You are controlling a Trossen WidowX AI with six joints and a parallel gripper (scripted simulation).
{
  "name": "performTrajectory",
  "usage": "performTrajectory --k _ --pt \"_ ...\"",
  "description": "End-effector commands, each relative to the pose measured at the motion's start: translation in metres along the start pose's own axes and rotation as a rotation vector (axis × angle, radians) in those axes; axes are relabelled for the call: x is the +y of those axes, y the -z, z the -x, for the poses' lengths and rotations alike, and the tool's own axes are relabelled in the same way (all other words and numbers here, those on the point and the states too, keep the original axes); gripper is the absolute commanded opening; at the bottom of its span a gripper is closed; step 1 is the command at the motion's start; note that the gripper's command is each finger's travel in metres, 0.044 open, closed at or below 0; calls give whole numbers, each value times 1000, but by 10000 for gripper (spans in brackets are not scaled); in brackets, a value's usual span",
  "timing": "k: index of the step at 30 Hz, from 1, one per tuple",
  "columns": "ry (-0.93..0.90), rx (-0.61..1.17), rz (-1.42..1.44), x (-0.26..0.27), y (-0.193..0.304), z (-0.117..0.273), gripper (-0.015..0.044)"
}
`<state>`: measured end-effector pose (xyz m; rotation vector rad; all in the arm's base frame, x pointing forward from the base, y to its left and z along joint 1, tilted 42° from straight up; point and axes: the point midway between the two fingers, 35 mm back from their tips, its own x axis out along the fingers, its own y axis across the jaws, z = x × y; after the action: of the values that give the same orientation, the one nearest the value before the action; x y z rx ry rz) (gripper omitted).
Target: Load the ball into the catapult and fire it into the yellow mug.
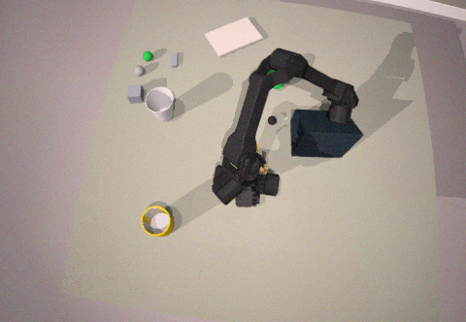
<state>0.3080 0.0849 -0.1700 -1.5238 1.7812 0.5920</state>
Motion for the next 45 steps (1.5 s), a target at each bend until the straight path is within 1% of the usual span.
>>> performTrajectory --k 1,15,21,35,37,38,42,43,45 --pt "11 2 5 -1 0 -4 0" --pt "12 4 5 -1 1 -27 0" --pt "0 1 0 0 1 -25 0" --pt "0 1 0 0 1 -25 368" --pt "0 0 0 -1 -1 -14 420" --pt "0 -2 1 -2 -2 -1 440" --pt "-2 -4 2 0 -2 65 440" --pt "-3 -4 2 1 -1 73 440" --pt "-3 -3 2 2 -1 76 440"
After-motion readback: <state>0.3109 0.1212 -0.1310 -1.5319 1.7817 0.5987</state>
